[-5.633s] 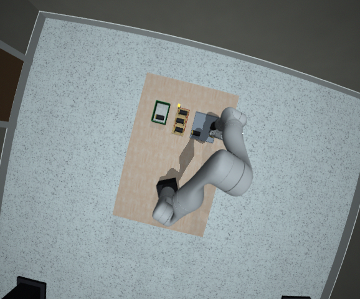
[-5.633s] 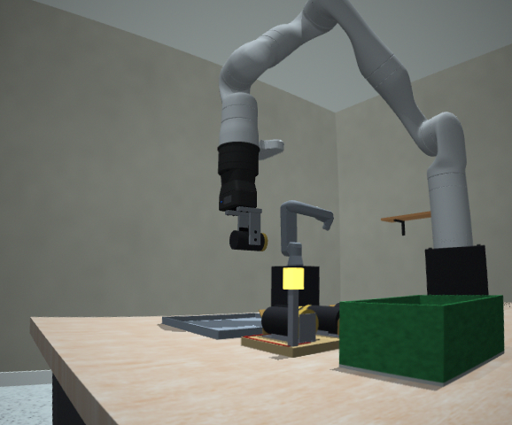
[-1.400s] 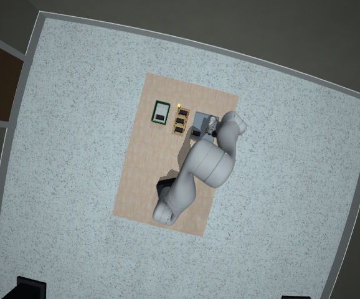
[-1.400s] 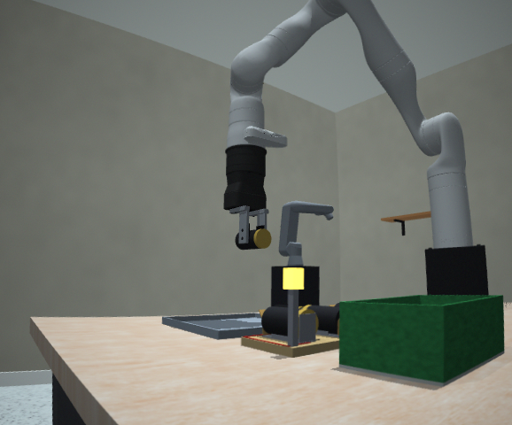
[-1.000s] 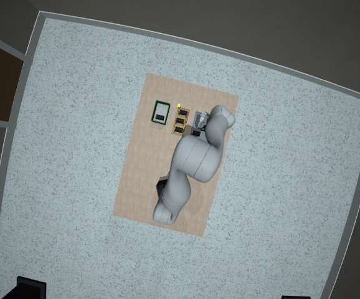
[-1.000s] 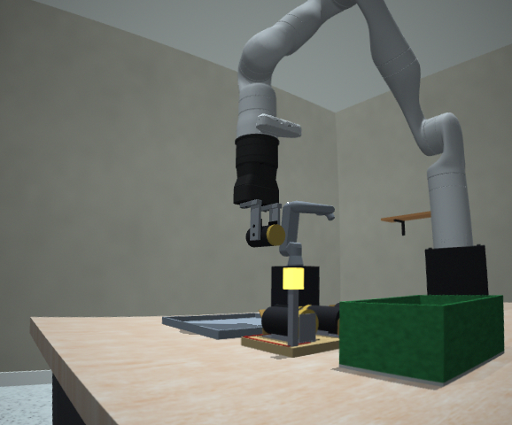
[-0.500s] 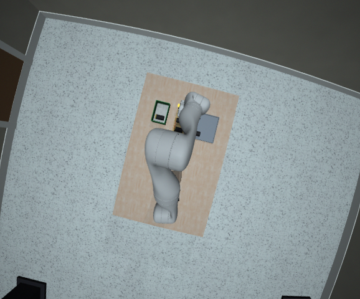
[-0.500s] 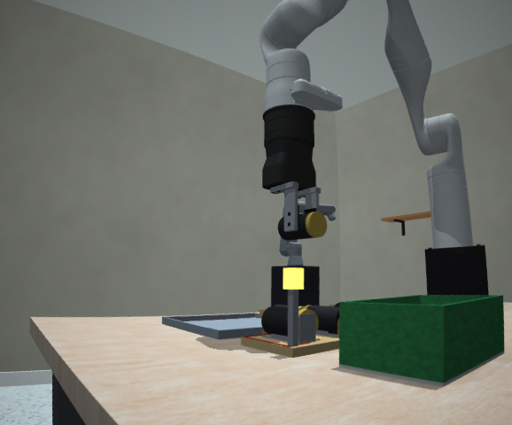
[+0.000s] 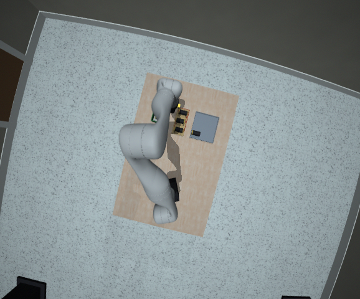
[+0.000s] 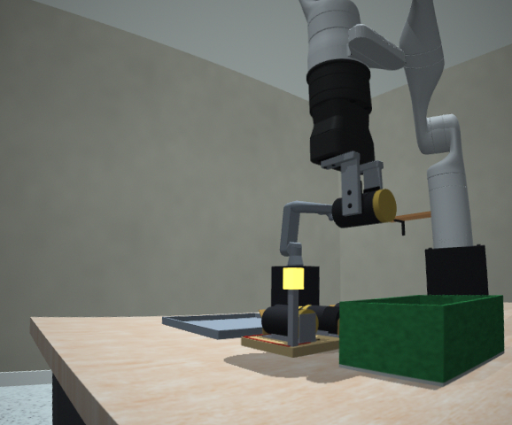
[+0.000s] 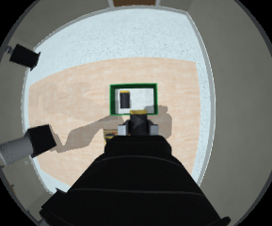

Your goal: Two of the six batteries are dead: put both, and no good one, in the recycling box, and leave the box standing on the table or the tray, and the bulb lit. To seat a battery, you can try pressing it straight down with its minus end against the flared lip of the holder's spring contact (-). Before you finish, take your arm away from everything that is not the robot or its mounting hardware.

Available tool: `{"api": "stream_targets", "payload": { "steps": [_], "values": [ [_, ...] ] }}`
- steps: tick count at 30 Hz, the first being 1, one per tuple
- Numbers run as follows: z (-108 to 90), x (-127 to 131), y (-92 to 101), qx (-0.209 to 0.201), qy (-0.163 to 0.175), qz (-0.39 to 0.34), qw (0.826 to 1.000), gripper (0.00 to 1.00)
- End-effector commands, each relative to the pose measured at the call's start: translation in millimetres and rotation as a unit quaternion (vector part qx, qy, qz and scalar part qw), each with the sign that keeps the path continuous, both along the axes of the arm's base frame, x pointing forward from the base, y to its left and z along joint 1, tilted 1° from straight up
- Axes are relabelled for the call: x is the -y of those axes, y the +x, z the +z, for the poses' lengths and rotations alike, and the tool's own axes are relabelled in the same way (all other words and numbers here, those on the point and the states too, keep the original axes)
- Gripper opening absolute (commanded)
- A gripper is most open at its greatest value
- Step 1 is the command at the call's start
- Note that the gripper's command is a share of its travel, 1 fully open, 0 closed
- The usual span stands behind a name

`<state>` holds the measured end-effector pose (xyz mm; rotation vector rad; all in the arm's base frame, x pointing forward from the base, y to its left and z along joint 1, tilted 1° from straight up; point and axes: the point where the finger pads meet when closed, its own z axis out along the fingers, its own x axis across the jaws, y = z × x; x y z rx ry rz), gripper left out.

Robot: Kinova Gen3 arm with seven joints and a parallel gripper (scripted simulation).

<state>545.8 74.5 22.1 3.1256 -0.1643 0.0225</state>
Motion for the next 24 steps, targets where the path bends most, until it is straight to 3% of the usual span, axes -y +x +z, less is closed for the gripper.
{"api": "stream_targets", "payload": {
  "steps": [1, 11, 24],
  "values": [
    [-3.8, -16.6, 2.8, -0.005, -0.006, 0.008, 1.000, 0.57],
    [-4.5, -56.9, 17.1, -0.005, -0.006, 0.007, 1.000, 0.57],
    [-3.0, -61.1, 22.3, -0.001, -0.005, 0.004, 1.000, 0.57]
  ]
}}
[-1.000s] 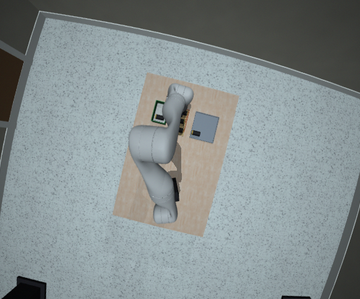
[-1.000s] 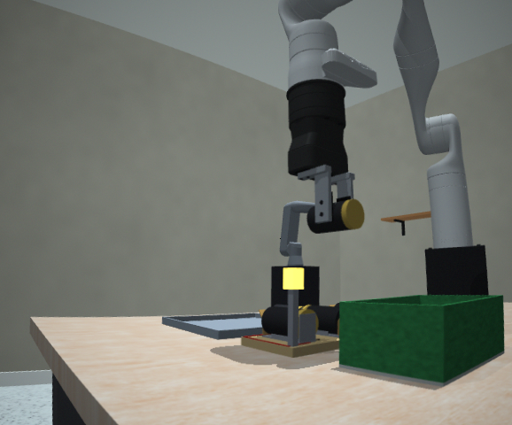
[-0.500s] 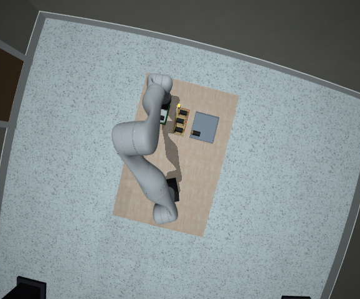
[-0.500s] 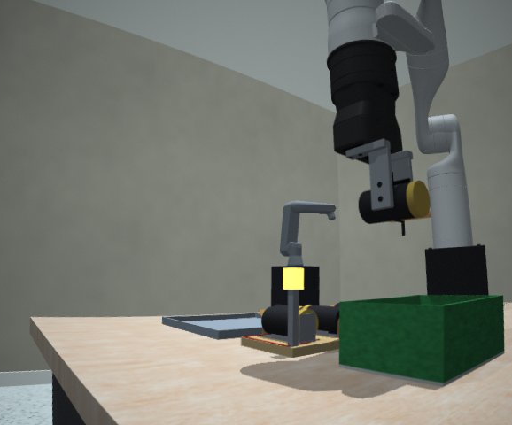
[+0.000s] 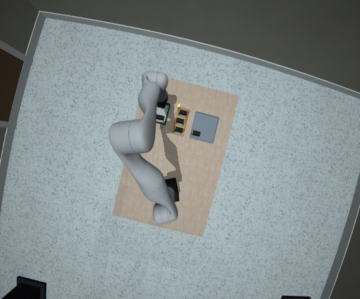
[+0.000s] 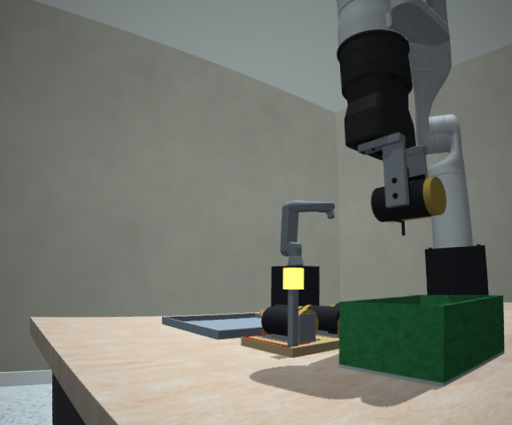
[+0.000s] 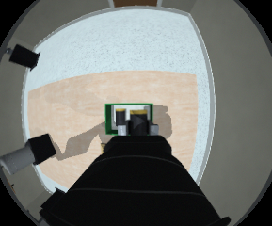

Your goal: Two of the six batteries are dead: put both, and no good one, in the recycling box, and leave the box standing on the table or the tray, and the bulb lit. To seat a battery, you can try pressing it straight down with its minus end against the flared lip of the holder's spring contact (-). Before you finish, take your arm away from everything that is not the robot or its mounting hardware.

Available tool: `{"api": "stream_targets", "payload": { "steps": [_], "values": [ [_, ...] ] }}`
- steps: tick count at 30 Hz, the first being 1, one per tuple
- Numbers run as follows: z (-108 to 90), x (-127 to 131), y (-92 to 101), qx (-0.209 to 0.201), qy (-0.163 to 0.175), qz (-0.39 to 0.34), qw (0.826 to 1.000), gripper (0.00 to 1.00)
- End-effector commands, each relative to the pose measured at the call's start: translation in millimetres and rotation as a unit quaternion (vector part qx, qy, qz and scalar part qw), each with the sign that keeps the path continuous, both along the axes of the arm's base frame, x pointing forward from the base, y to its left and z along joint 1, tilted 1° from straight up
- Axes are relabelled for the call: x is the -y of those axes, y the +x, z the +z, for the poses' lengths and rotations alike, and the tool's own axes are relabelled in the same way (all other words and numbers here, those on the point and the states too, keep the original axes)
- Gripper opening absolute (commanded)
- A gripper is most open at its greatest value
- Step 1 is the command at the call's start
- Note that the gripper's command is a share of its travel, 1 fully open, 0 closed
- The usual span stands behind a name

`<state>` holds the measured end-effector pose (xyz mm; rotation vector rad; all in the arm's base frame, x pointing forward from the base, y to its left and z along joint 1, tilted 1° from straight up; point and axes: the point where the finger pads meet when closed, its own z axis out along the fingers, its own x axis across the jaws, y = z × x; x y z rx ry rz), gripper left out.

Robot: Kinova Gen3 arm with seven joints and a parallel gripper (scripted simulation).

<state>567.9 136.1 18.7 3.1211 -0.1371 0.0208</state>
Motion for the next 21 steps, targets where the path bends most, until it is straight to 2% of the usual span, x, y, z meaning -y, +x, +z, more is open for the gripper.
{"api": "stream_targets", "payload": {
  "steps": [1, 21],
  "values": [
    [0.4, 0.5, 0.2, -0.001, -0.002, -0.004, 1.000, 0.57],
    [0.1, 0.8, -0.3, -0.001, -0.002, -0.011, 1.000, 0.57]
  ]
}}
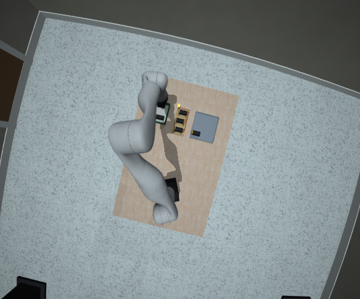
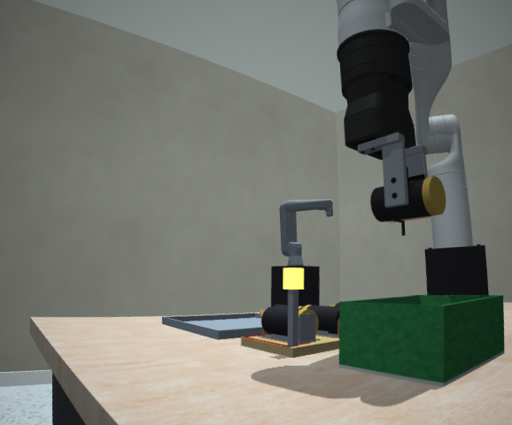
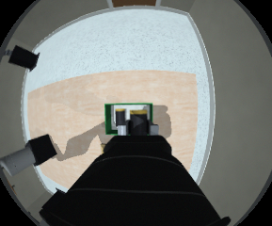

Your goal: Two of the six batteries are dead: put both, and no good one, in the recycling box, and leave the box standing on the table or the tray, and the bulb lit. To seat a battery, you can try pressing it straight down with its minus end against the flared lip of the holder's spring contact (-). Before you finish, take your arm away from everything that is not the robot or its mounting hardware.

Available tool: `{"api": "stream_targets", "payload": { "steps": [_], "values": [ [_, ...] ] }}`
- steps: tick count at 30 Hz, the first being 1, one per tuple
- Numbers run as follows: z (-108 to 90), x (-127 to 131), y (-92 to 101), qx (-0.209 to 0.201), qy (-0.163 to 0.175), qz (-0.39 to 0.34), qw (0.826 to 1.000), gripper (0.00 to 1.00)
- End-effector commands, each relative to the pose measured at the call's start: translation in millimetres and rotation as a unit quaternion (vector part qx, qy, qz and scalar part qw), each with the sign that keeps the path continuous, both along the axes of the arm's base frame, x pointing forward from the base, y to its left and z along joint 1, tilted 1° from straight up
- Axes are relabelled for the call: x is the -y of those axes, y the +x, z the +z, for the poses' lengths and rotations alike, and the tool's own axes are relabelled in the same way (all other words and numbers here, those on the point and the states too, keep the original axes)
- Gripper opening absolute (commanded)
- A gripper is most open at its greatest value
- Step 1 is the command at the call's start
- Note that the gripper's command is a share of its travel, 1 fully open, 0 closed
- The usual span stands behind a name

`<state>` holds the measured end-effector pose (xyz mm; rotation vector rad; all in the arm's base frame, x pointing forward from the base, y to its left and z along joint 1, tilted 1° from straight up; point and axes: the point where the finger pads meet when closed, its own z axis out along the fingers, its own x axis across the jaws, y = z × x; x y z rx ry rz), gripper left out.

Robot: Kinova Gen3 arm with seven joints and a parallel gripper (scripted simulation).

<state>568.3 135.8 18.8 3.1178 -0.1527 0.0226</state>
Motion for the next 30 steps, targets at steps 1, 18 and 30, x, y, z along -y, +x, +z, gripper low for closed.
{"api": "stream_targets", "payload": {
  "steps": [1, 18, 30],
  "values": [
    [-0.5, 0.5, -0.5, -0.001, -0.001, -0.006, 1.000, 0.57],
    [-67.1, 1.6, 1.8, 0.001, -0.001, -0.005, 1.000, 0.57],
    [-65.1, 1.2, 2.7, 0.002, 0.000, -0.005, 1.000, 0.57]
  ]
}}
